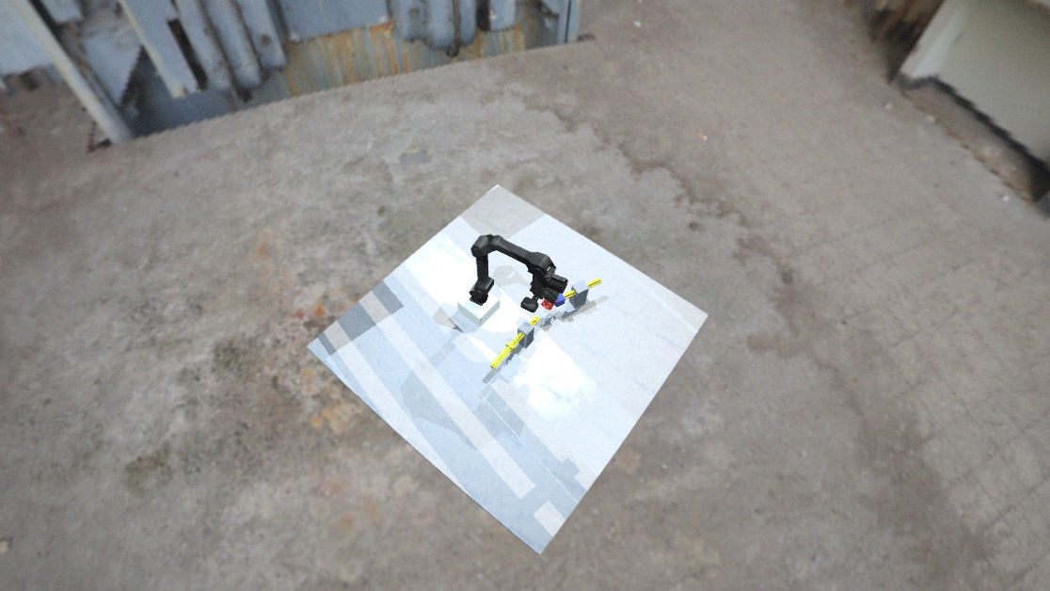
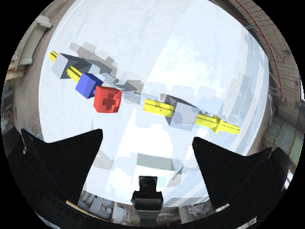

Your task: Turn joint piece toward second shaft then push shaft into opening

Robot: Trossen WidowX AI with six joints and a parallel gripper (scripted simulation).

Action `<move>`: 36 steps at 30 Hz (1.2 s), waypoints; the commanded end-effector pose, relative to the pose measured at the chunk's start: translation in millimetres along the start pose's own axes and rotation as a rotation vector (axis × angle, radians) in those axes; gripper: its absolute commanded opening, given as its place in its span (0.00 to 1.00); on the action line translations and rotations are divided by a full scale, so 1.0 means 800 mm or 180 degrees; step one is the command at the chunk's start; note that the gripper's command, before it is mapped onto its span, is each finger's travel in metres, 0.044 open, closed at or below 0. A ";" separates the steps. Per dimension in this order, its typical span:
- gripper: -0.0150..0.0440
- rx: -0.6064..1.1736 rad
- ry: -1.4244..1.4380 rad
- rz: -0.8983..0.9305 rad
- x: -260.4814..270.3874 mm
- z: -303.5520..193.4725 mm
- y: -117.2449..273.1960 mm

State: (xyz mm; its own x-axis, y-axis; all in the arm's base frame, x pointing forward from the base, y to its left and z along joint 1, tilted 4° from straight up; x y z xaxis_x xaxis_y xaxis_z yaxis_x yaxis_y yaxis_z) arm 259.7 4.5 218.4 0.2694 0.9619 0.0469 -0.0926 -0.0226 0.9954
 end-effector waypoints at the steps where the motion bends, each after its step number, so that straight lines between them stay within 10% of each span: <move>1: 1.00 0.0012 0.0397 0.0011 0.001 0.001 -0.003; 36: 1.00 0.0008 0.3733 0.0014 0.001 0.003 -0.019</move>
State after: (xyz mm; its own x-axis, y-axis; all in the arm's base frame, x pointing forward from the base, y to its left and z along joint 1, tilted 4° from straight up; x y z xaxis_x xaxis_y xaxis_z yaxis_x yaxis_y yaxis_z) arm 262.5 4.9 205.0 -0.7099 0.7028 -0.0469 -0.0883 -0.0227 0.9958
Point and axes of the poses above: the point midway between the two fingers, 35 mm back from their tips, its own y axis back along the fingers, its own x axis across the jaws, z = x × y, the point moved 1 cm from there along y, back along the fingers, and after that the axes turned 13 degrees about -y, right-handed, at the moved point
